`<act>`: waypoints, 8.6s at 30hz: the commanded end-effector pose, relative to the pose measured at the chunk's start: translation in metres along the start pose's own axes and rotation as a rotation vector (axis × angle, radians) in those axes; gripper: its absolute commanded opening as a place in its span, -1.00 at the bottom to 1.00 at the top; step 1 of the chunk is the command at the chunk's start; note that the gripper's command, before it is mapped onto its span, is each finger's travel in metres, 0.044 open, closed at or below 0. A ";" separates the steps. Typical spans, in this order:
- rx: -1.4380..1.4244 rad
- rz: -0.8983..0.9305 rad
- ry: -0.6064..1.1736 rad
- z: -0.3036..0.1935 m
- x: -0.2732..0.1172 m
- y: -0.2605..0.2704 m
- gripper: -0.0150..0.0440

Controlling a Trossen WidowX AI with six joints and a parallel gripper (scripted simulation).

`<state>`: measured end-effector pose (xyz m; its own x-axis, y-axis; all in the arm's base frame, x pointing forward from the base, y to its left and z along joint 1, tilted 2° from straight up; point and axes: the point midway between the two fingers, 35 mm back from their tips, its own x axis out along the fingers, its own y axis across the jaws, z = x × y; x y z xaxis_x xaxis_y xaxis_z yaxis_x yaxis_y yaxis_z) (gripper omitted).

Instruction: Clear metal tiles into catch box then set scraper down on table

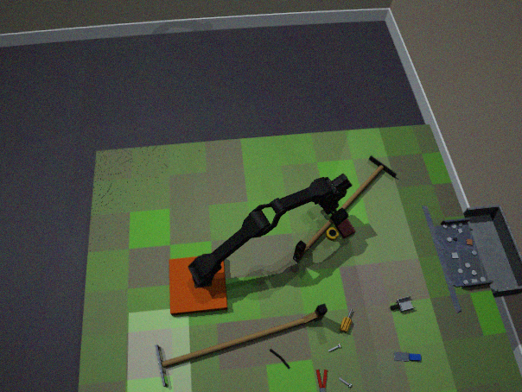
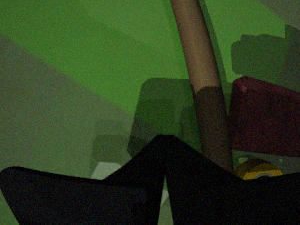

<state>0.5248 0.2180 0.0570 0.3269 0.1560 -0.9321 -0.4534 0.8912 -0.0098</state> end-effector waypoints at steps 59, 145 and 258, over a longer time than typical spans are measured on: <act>0.046 -0.031 0.110 -0.033 0.030 -0.015 -0.49; 0.033 -0.048 0.021 -0.012 -0.001 -0.072 -0.49; 1.583 -0.299 0.263 -0.130 -0.081 -0.090 -0.49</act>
<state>0.4322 0.0714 0.0850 0.0189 -0.0154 -0.9997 0.9060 0.4232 0.0107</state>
